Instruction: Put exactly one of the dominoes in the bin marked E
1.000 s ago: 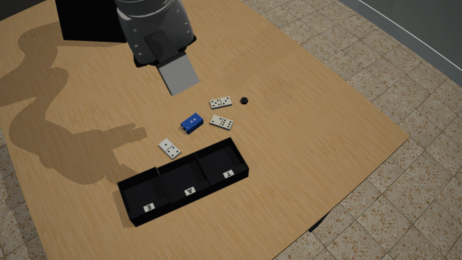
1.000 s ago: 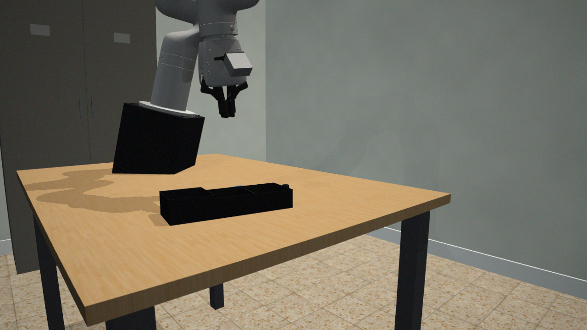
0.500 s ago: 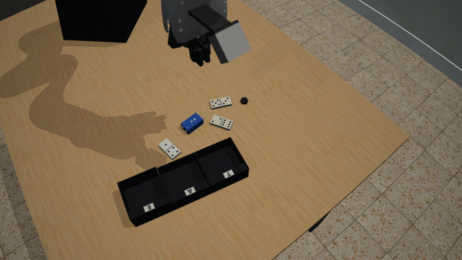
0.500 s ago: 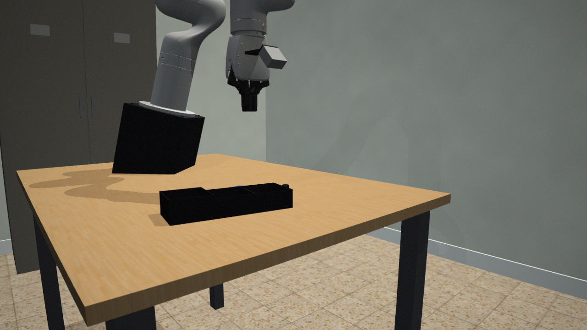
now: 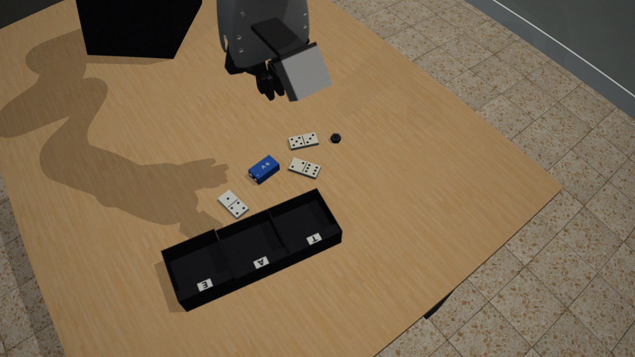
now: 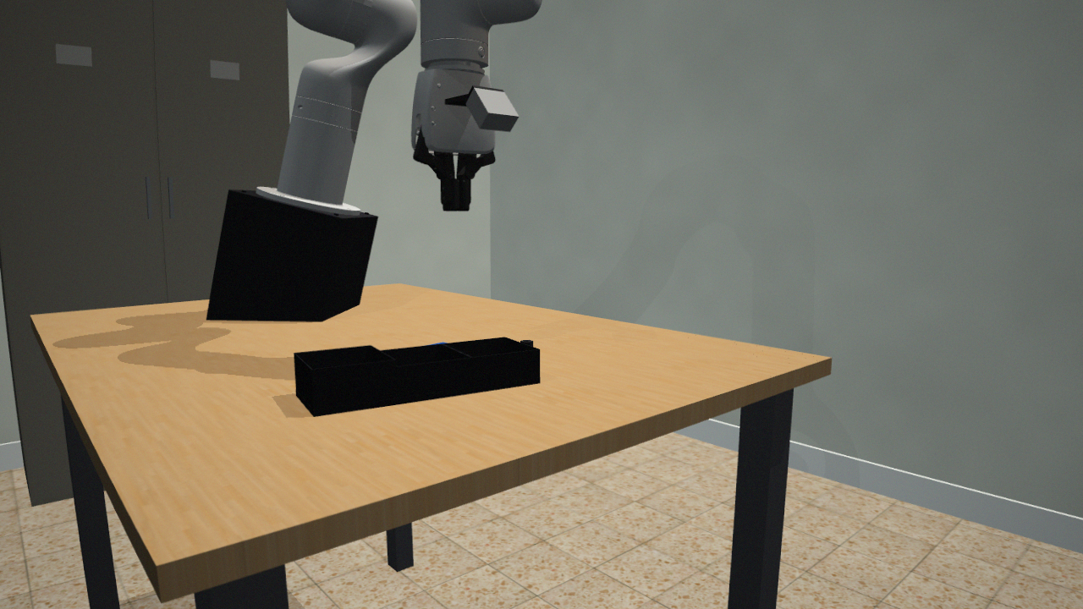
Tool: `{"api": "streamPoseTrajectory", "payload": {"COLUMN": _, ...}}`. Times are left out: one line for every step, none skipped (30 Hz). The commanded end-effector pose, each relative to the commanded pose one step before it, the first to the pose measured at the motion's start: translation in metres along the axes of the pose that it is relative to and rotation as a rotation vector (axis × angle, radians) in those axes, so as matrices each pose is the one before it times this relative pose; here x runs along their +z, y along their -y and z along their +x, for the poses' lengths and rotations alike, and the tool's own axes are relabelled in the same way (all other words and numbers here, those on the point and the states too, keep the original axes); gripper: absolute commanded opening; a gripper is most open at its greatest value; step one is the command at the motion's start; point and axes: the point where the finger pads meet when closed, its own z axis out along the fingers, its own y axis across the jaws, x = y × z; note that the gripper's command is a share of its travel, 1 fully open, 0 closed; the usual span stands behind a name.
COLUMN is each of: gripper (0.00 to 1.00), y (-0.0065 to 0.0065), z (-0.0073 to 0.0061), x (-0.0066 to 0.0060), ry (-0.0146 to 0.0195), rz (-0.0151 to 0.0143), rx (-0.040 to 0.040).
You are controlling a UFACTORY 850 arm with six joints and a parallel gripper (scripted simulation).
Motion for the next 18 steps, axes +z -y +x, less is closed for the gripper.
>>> {"api": "streamPoseTrajectory", "payload": {"gripper": 0.07, "y": -0.02643, "z": 0.01464, "x": 0.01665, "ry": 0.00036, "rz": -0.00058, "rx": 0.14486}}
{"api": "streamPoseTrajectory", "payload": {"gripper": 0.07, "y": -0.00593, "z": 0.00423, "x": 0.00406, "ry": 0.0, "rz": -0.00002, "rx": 0.0}}
{"api": "streamPoseTrajectory", "payload": {"gripper": 0.07, "y": -0.00593, "z": 0.00423, "x": 0.00407, "ry": 0.0, "rz": -0.00002, "rx": 0.0}}
{"api": "streamPoseTrajectory", "payload": {"gripper": 0.07, "y": -0.00594, "z": 0.00418, "x": 0.00411, "ry": -0.00004, "rz": 0.0, "rx": 0.0}}
{"api": "streamPoseTrajectory", "payload": {"gripper": 0.07, "y": -0.00593, "z": 0.00423, "x": 0.00406, "ry": 0.0, "rz": -0.00002, "rx": 0.0}}
{"api": "streamPoseTrajectory", "payload": {"gripper": 0.07, "y": -0.00593, "z": 0.00422, "x": 0.00407, "ry": 0.0, "rz": -0.00002, "rx": 0.0}}
{"api": "streamPoseTrajectory", "payload": {"gripper": 0.07, "y": -0.00593, "z": 0.00422, "x": 0.00407, "ry": -0.00001, "rz": -0.00002, "rx": 0.0}}
{"api": "streamPoseTrajectory", "payload": {"gripper": 0.07, "y": -0.00593, "z": 0.00422, "x": 0.00407, "ry": -0.00001, "rz": -0.00002, "rx": 0.0}}
{"api": "streamPoseTrajectory", "payload": {"gripper": 0.07, "y": -0.00593, "z": 0.00421, "x": 0.00408, "ry": -0.00001, "rz": -0.00001, "rx": 0.0}}
{"api": "streamPoseTrajectory", "payload": {"gripper": 0.07, "y": -0.00593, "z": 0.00421, "x": 0.00408, "ry": -0.00002, "rz": -0.00001, "rx": 0.0}}
{"api": "streamPoseTrajectory", "payload": {"gripper": 0.07, "y": 0.0, "z": 0.0, "x": 0.0, "ry": 0.0, "rz": 0.0, "rx": 0.0}}
{"api": "streamPoseTrajectory", "payload": {"gripper": 0.07, "y": 0.0, "z": 0.0, "x": 0.0, "ry": 0.0, "rz": 0.0, "rx": 0.0}}
{"api": "streamPoseTrajectory", "payload": {"gripper": 0.07, "y": -0.00592, "z": 0.00425, "x": 0.00405, "ry": 0.00001, "rz": -0.00003, "rx": 0.0}}
{"api": "streamPoseTrajectory", "payload": {"gripper": 0.07, "y": -0.00593, "z": 0.0042, "x": 0.00408, "ry": -0.00002, "rz": -0.00001, "rx": 0.0}}
{"api": "streamPoseTrajectory", "payload": {"gripper": 0.07, "y": -0.00593, "z": 0.0042, "x": 0.00408, "ry": -0.00002, "rz": -0.00001, "rx": 0.0}}
{"api": "streamPoseTrajectory", "payload": {"gripper": 0.07, "y": -0.00592, "z": 0.00427, "x": 0.00404, "ry": 0.00003, "rz": -0.00003, "rx": 0.0}}
{"api": "streamPoseTrajectory", "payload": {"gripper": 0.07, "y": -0.00593, "z": 0.00422, "x": 0.00407, "ry": -0.00001, "rz": -0.00001, "rx": 0.0}}
{"api": "streamPoseTrajectory", "payload": {"gripper": 0.07, "y": -0.00593, "z": 0.00422, "x": 0.00407, "ry": -0.00001, "rz": -0.00001, "rx": 0.0}}
